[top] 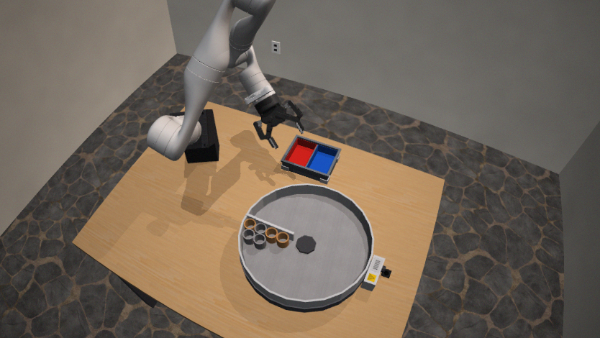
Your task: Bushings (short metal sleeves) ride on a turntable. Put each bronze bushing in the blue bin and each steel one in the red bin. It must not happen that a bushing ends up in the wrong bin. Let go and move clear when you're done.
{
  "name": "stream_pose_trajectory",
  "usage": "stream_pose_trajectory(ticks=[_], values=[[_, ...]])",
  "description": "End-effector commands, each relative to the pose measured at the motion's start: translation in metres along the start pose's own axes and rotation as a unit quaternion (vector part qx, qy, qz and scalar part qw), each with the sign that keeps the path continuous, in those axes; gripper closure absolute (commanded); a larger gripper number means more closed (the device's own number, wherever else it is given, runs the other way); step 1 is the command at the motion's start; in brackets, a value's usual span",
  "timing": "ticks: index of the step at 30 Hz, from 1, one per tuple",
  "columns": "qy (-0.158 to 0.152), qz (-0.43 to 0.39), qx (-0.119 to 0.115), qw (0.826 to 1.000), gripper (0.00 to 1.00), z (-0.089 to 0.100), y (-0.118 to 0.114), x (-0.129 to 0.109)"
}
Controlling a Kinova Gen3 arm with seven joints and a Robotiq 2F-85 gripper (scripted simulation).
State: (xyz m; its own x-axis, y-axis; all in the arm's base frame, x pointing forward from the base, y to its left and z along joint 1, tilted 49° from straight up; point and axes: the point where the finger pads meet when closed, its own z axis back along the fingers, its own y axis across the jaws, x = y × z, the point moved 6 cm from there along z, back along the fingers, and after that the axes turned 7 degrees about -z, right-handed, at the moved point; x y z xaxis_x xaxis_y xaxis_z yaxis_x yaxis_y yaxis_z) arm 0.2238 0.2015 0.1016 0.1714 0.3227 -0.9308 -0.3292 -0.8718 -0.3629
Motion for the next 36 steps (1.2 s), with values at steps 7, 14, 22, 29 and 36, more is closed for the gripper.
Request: stream_pose_trajectory(ticks=[7, 14, 22, 29, 36], values=[[0.000, 0.000, 0.000, 1.000, 0.00, 0.000, 0.000, 0.000], [0.000, 0.000, 0.000, 1.000, 0.00, 0.000, 0.000, 0.000], [0.000, 0.000, 0.000, 1.000, 0.00, 0.004, -0.039, -0.023], [0.000, 0.000, 0.000, 1.000, 0.00, 0.008, -0.077, -0.046], [0.000, 0.000, 0.000, 1.000, 0.00, 0.011, -0.100, -0.060]])
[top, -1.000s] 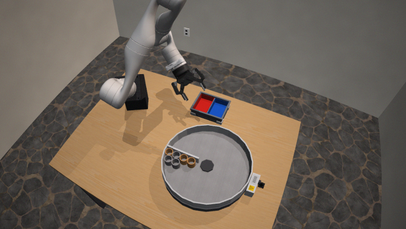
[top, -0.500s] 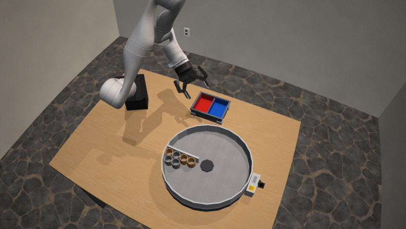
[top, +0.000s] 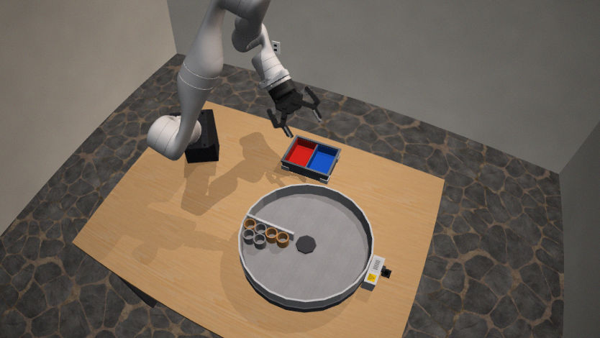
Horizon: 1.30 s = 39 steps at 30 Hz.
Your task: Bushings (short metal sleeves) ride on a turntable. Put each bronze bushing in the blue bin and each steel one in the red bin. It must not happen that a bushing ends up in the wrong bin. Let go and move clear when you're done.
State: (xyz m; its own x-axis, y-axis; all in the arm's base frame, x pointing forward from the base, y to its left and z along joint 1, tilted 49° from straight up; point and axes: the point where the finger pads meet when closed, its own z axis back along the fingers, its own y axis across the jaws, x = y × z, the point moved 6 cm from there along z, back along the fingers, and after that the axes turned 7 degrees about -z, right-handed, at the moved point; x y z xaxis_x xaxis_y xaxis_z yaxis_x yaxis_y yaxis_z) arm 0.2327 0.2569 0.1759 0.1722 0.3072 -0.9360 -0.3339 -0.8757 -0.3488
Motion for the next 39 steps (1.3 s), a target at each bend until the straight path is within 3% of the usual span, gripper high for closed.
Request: stream_pose_trajectory(ticks=[1, 2, 14, 17, 20, 24, 27, 30, 32, 36, 39], values=[[-0.003, -0.008, -0.002, 1.000, 0.00, 0.002, -0.029, -0.015], [-0.003, -0.008, -0.002, 1.000, 0.00, 0.003, -0.036, -0.020], [-0.003, -0.008, -0.002, 1.000, 0.00, 0.003, -0.036, -0.020], [-0.065, 0.000, 0.063, 0.996, 0.00, 0.003, -0.040, -0.026], [-0.102, 0.006, 0.101, 0.990, 0.00, 0.001, -0.045, -0.030], [-0.106, 0.005, 0.105, 0.989, 0.00, 0.001, -0.046, -0.031], [-0.160, 0.013, 0.160, 0.974, 0.00, -0.002, -0.053, -0.037], [-0.166, 0.012, 0.166, 0.972, 0.00, -0.003, -0.054, -0.038], [-0.205, 0.017, 0.205, 0.957, 0.00, -0.007, -0.059, -0.042], [-0.205, 0.017, 0.206, 0.957, 0.00, -0.007, -0.059, -0.042], [-0.260, 0.024, 0.261, 0.930, 0.00, -0.013, -0.066, -0.047]])
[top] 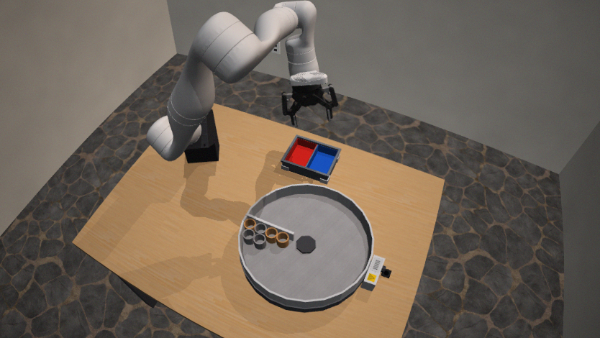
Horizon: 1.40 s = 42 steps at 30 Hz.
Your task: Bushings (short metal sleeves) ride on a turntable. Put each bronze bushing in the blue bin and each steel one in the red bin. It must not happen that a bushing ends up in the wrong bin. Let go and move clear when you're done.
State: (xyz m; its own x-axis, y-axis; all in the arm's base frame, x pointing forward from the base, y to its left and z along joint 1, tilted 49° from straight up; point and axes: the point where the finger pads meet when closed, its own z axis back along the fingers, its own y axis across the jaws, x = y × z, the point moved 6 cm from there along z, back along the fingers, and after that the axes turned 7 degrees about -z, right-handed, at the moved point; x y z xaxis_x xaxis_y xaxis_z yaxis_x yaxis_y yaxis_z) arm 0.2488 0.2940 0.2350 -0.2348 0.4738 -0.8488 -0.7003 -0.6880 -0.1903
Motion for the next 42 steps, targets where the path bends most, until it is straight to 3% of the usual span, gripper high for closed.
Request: stream_pose_trajectory(ticks=[1, 4, 42], values=[[-0.047, -0.006, 0.046, 0.998, 0.00, -0.0015, -0.0097, -0.0099], [-0.087, -0.002, 0.087, 0.992, 0.00, -0.0025, -0.0151, -0.0148], [-0.083, 0.000, 0.083, 0.993, 0.00, -0.0032, -0.0150, -0.0143]])
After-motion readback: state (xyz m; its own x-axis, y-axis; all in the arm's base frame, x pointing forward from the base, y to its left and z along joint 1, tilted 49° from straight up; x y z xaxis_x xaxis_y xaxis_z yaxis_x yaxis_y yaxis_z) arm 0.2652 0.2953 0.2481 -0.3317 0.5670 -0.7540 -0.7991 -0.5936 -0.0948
